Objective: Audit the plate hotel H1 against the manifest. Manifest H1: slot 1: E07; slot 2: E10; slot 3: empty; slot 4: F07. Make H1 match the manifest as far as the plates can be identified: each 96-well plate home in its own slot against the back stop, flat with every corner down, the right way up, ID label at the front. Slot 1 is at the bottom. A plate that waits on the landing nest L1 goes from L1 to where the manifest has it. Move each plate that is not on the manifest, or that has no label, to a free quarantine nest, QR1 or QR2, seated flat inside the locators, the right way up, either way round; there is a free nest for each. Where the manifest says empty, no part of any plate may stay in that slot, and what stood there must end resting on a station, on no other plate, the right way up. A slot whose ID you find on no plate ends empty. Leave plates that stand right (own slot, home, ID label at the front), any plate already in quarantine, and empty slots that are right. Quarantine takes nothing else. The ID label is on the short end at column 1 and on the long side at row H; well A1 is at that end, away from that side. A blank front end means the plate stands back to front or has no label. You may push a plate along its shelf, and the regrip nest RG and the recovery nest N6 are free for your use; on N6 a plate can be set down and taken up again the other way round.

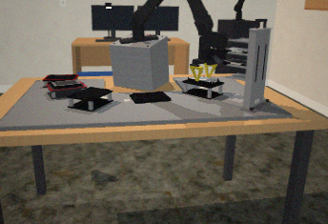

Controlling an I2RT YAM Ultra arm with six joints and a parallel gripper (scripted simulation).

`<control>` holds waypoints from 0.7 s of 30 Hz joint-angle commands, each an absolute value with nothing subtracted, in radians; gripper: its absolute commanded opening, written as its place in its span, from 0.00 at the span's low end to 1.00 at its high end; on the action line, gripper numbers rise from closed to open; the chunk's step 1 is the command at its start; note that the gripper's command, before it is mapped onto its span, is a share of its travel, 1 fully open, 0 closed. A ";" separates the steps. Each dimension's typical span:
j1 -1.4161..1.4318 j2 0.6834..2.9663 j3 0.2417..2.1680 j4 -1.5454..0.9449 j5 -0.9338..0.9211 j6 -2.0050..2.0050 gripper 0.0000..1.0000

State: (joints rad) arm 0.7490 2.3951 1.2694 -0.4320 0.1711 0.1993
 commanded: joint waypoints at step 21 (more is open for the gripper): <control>0.746 2.414 1.279 -0.402 0.171 0.191 0.86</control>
